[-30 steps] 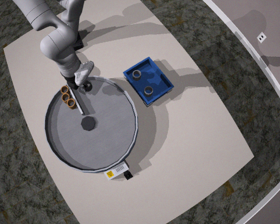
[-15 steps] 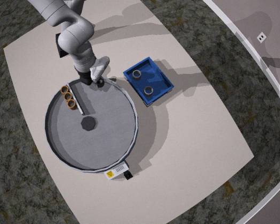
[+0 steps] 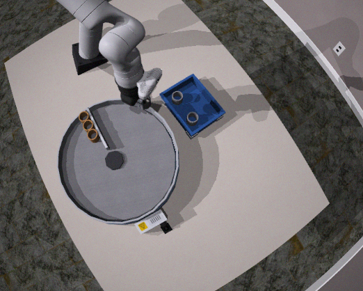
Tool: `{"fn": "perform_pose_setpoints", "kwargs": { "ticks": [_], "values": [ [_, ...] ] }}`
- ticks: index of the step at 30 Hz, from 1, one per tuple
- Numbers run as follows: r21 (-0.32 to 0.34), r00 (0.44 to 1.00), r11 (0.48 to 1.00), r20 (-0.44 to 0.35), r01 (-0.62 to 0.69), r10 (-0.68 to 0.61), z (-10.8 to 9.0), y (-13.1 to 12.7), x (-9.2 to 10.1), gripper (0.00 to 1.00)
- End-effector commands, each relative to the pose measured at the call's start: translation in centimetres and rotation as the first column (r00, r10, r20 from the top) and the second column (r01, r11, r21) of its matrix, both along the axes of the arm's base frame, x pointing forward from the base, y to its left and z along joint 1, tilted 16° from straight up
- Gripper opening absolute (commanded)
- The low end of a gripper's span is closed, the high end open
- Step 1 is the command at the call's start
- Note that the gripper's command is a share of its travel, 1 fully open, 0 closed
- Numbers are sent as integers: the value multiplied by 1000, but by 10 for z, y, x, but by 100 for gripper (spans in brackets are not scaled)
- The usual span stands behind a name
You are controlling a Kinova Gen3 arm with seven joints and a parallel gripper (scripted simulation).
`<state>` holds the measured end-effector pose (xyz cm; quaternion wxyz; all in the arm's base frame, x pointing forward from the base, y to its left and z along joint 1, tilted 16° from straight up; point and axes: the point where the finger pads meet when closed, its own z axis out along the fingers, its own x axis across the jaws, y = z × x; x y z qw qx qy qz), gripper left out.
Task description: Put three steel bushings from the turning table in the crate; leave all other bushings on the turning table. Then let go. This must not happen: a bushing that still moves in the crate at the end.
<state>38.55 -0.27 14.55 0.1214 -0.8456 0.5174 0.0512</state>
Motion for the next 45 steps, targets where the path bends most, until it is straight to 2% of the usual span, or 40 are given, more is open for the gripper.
{"fn": "perform_pose_setpoints", "kwargs": {
  "ticks": [1,7,12,24,29,41,45],
  "values": [
    [0,1000,1000,3,-4,4,3,8,3,0],
    [0,1000,1000,3,-4,4,3,8,3,0],
    [-1,1000,1000,3,-12,12,17,59,20,0],
    [-1,1000,1000,3,-12,12,17,59,20,0],
    [2,1000,1000,11,-21,21,33,112,39,0],
    [2,1000,1000,11,-21,21,33,112,39,0],
    [9,1000,1000,14,4,-5,40,120,48,0]
  ]
}}
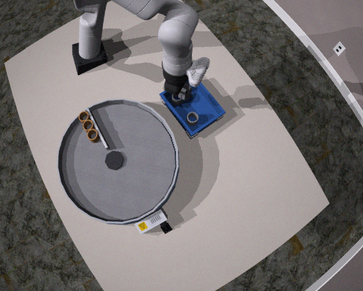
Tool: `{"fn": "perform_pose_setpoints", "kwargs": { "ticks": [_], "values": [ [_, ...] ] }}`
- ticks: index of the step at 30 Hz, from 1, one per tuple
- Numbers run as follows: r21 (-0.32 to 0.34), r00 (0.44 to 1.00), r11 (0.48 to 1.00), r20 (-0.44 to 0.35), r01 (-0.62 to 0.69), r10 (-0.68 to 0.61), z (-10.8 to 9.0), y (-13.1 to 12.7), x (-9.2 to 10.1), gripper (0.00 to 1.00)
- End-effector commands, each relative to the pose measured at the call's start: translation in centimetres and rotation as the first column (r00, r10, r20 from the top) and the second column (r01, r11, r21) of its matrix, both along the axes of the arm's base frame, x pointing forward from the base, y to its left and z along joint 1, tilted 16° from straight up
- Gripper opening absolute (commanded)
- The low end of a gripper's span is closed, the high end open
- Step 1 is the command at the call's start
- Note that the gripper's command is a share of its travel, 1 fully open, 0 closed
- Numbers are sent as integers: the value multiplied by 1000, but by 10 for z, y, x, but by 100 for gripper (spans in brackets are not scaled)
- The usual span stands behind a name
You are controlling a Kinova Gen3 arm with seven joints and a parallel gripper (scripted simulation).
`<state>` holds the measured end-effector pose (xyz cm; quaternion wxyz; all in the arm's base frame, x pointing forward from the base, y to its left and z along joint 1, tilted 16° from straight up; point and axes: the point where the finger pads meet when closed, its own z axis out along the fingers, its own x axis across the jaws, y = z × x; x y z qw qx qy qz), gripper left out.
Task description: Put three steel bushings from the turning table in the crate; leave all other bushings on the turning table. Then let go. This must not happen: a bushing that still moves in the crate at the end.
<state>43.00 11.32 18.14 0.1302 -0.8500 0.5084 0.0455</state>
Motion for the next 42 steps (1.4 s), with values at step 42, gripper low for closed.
{"fn": "perform_pose_setpoints", "kwargs": {
  "ticks": [42],
  "values": [
    [0,1000,1000,-7,22,-22,-41,19,8,0]
  ]
}}
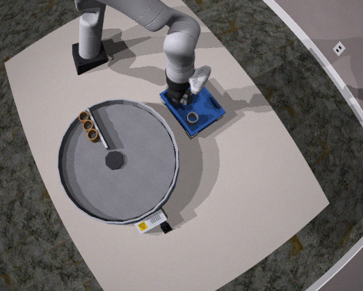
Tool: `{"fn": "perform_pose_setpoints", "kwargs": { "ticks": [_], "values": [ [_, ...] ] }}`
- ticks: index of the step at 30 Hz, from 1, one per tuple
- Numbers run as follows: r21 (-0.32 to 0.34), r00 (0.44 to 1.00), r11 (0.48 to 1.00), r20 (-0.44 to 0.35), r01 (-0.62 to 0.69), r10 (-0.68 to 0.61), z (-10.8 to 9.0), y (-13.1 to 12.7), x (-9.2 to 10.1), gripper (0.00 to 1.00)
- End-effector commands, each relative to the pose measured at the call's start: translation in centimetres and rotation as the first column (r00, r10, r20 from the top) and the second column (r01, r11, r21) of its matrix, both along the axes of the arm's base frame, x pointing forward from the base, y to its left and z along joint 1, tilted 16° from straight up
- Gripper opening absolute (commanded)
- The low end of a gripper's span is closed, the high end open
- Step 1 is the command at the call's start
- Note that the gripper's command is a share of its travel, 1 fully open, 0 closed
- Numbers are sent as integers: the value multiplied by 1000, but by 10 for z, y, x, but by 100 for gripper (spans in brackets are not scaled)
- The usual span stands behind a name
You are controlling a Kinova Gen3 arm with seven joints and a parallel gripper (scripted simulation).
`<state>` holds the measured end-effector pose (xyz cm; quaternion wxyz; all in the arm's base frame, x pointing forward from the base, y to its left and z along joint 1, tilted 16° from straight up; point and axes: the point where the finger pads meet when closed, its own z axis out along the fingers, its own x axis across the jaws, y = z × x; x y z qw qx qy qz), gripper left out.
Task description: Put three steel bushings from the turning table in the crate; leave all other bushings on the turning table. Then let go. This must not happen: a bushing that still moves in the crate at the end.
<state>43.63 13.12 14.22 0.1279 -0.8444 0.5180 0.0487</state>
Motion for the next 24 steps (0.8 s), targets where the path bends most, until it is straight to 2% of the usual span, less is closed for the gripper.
{"fn": "perform_pose_setpoints", "kwargs": {
  "ticks": [1,5,10,24],
  "values": [
    [0,1000,1000,3,2,-2,-2,1,1,0],
    [0,1000,1000,3,2,-2,-2,1,1,0],
    [-1,1000,1000,-2,2,-2,-24,8,1,0],
    [-1,1000,1000,-1,3,-3,-25,8,1,0]
  ]
}}
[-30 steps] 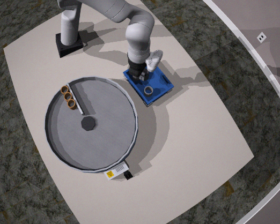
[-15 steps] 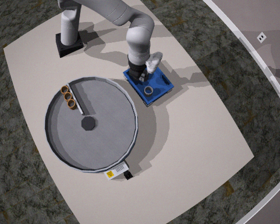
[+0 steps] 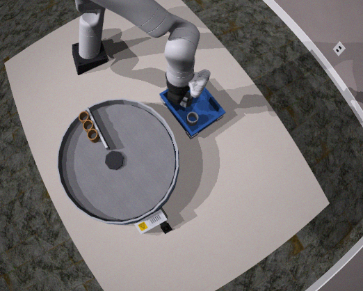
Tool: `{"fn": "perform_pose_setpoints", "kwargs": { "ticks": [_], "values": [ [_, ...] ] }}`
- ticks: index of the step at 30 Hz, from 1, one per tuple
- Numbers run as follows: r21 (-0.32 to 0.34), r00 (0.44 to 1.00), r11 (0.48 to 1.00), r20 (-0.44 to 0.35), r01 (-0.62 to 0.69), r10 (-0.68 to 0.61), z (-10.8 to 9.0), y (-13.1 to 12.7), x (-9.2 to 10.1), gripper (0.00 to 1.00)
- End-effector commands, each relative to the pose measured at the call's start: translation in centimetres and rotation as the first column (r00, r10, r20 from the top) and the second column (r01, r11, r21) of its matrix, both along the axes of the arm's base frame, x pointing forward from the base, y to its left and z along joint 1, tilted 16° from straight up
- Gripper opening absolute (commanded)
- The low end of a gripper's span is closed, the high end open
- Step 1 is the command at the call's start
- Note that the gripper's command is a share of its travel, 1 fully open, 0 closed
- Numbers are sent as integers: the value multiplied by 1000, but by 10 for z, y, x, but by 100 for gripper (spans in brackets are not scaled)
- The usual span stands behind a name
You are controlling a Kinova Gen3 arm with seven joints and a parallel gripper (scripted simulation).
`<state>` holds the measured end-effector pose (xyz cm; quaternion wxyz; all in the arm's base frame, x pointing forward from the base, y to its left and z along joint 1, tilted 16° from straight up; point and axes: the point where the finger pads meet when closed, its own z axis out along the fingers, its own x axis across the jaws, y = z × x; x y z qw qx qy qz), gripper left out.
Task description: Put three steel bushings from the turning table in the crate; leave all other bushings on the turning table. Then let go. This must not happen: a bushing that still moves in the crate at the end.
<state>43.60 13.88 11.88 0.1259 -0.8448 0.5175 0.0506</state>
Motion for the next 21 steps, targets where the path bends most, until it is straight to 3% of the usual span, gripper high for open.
{"fn": "perform_pose_setpoints", "kwargs": {
  "ticks": [1,21],
  "values": [
    [1,1000,1000,5,7,-7,-3,0,2,0],
    [1,1000,1000,5,8,-8,-12,3,3,0]
  ]
}}
